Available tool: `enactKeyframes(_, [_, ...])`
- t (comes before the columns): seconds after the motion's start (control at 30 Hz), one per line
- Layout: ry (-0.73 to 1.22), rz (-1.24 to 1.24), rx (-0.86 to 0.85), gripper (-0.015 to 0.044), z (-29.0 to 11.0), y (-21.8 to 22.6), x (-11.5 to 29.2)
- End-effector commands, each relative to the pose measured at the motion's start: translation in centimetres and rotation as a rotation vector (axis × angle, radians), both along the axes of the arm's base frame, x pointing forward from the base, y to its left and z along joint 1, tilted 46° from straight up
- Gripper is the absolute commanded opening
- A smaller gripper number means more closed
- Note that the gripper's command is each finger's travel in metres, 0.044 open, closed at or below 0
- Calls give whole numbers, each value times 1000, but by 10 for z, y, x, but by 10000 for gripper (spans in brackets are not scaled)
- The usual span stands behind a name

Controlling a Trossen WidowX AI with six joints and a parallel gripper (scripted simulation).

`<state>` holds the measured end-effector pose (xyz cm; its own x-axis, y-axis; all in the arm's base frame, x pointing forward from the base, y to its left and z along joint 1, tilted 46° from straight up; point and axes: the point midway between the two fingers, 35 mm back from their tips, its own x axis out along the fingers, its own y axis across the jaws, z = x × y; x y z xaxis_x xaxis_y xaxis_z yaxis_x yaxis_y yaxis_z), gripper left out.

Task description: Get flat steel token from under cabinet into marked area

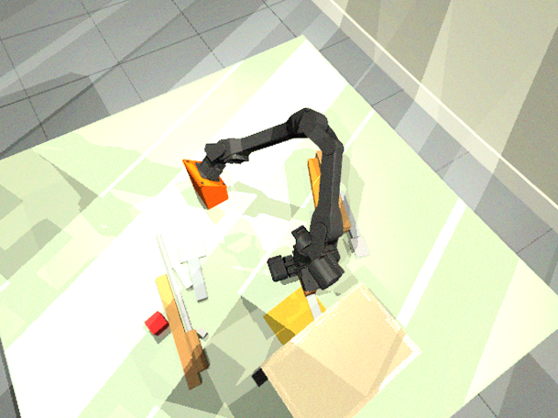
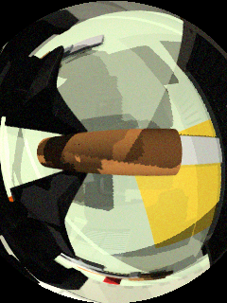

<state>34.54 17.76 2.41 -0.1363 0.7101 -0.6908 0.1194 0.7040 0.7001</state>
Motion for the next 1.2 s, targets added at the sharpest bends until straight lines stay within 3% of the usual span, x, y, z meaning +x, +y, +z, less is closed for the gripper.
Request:
enactKeyframes(0.0, [3,-3,-3,0,-7,-6,0])
enactKeyframes(1.17, [5,-3,-3,0,-3,-6,-26])
